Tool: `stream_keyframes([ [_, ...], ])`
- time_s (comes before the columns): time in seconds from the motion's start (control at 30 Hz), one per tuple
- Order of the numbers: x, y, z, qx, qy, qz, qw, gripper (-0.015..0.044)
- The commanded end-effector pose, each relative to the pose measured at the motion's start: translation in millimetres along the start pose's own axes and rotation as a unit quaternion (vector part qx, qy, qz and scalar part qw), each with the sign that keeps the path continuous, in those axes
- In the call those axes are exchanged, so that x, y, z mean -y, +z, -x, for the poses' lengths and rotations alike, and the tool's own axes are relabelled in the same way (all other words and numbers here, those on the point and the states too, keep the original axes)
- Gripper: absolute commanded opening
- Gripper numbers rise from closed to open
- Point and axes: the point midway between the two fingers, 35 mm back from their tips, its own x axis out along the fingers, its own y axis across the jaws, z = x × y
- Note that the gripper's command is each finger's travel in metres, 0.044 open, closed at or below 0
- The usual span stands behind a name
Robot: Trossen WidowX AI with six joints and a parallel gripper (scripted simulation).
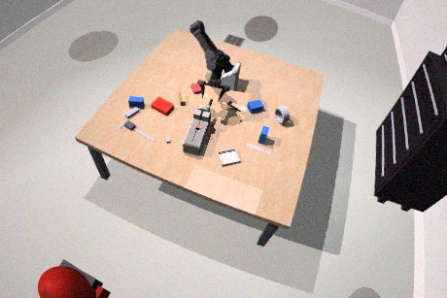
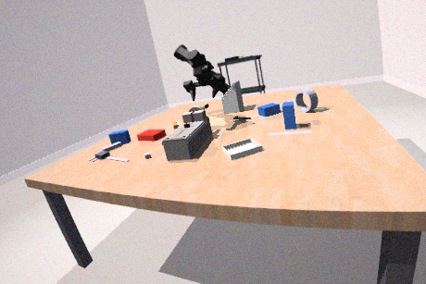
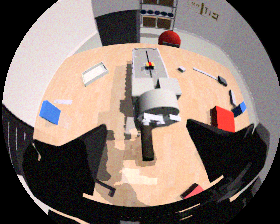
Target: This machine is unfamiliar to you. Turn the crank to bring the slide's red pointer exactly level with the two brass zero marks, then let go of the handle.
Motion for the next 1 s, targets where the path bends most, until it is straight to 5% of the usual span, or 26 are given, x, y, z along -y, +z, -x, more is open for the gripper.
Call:
stream_keyframes([
  [0.0, -0.2, -2.3, -3.3, 0.004, 0.002, 0.001, 1.000, 0.0440],
  [0.97, -0.8, -34.2, -37.5, 0.003, 0.002, 0.002, 1.000, 0.0440],
])
